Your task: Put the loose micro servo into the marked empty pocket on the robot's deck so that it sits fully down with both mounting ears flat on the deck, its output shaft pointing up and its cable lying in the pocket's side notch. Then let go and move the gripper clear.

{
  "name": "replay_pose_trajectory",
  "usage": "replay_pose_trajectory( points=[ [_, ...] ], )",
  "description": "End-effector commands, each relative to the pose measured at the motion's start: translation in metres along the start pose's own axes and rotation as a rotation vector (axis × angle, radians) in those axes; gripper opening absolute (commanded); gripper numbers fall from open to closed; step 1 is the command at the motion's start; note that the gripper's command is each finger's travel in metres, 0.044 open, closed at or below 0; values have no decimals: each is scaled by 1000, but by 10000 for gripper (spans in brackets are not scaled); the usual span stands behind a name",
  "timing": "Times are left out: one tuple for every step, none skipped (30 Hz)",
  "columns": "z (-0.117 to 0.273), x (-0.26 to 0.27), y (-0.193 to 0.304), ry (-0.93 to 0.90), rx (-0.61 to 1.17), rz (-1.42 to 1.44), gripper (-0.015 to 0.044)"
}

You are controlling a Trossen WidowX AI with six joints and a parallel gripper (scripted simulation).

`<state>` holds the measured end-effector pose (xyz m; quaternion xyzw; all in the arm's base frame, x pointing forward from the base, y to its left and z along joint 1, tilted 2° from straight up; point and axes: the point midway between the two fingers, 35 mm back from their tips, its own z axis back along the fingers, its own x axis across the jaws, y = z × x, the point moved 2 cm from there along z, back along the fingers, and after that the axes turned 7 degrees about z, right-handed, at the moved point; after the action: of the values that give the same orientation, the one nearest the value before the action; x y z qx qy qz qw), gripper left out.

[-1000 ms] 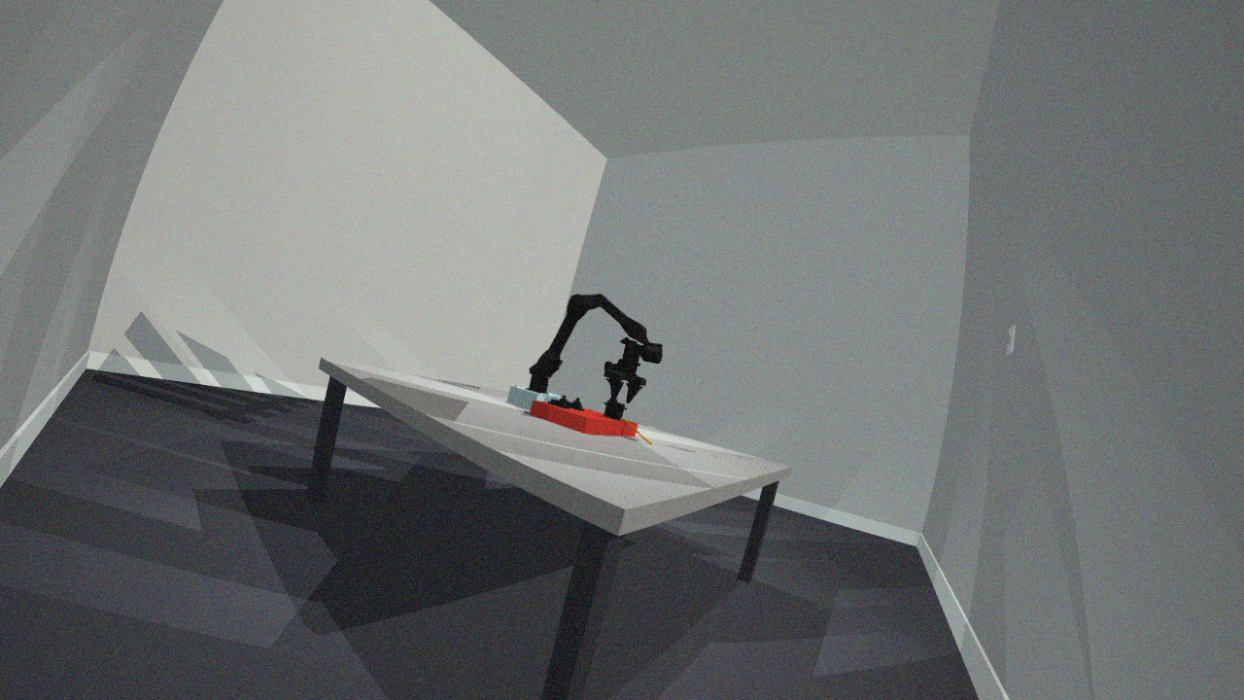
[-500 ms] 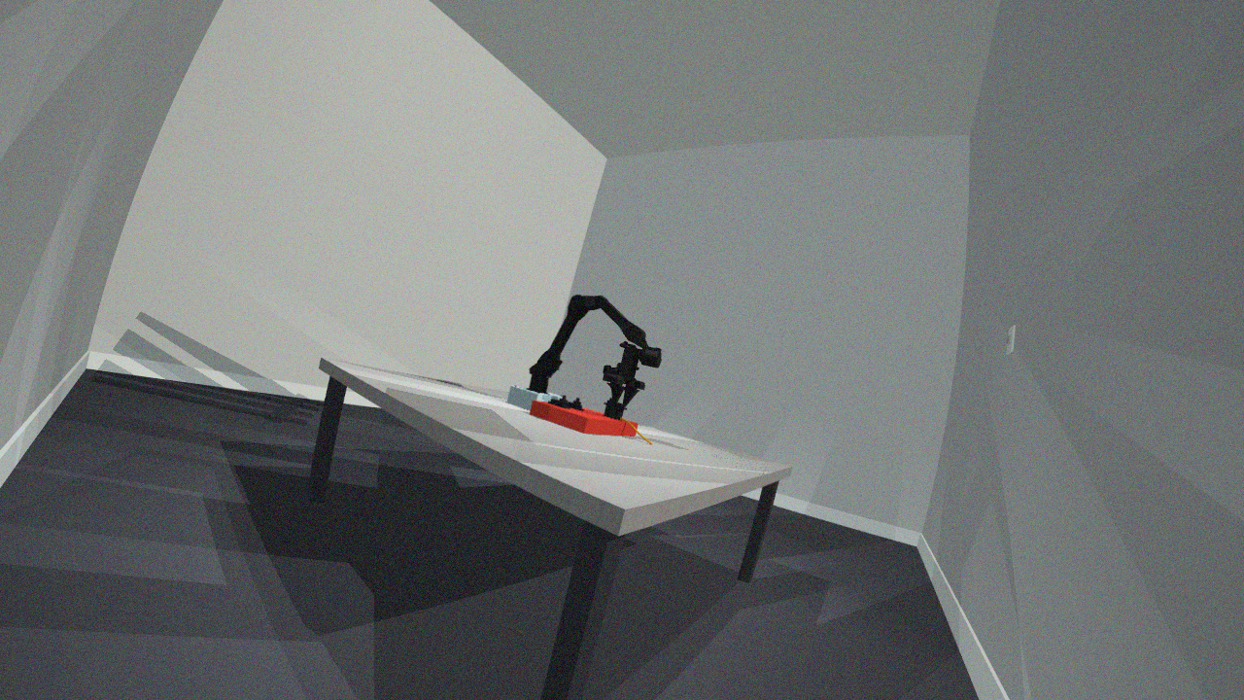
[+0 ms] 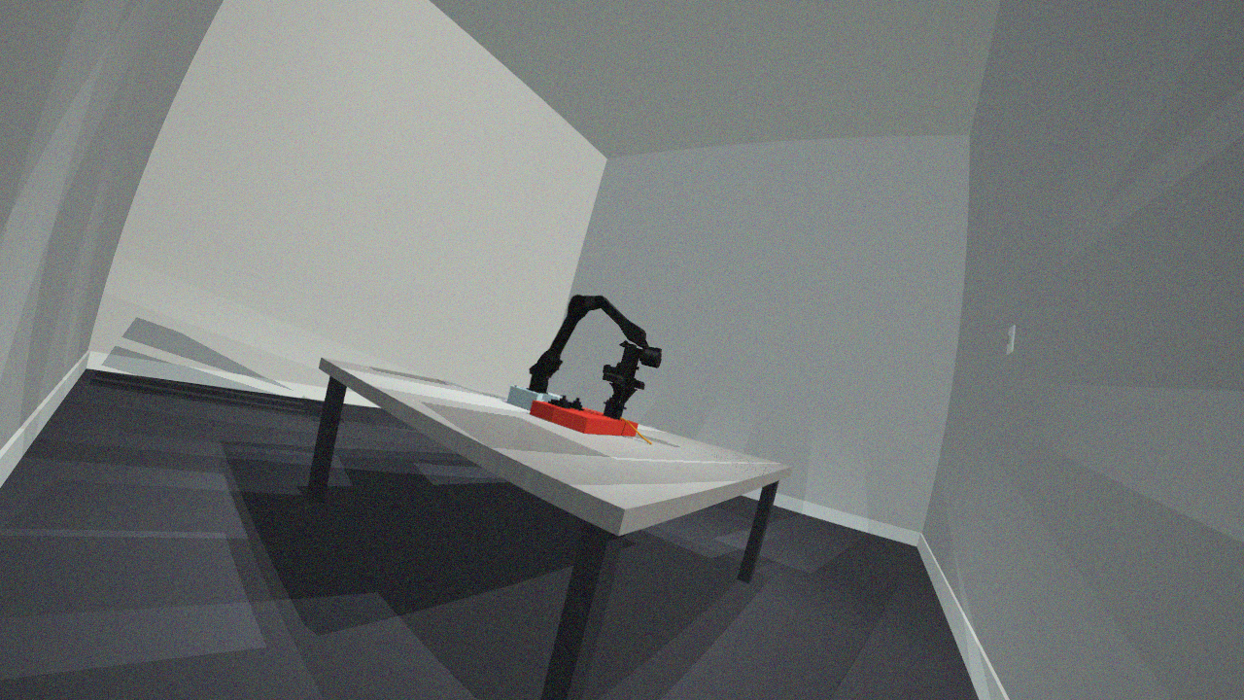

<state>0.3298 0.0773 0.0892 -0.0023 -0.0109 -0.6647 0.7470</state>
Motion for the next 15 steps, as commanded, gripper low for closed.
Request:
replay_pose_trajectory(
  points=[
    [13,0,1,-2,10,3,0],
    [17,0,0,-2,10,3,0],
    [22,0,-2,-2,10,3,0],
    [25,0,-3,-2,9,3,0],
    [26,0,-5,-2,9,3,0],
    [27,0,-5,-2,9,3,0],
    [27,0,-6,-2,9,3,0],
    [27,0,-6,-2,9,3,0],
    [27,0,-6,-2,9,3,0],
    [27,0,-6,-2,9,3,0],
    [27,-1,-6,-2,9,3,0],
    [27,-1,-8,-2,9,3,0],
    [27,-1,-9,-2,9,3,0],
    [27,-2,-12,-2,9,3,0],
    [27,-3,-14,-2,8,3,0]
  ],
)
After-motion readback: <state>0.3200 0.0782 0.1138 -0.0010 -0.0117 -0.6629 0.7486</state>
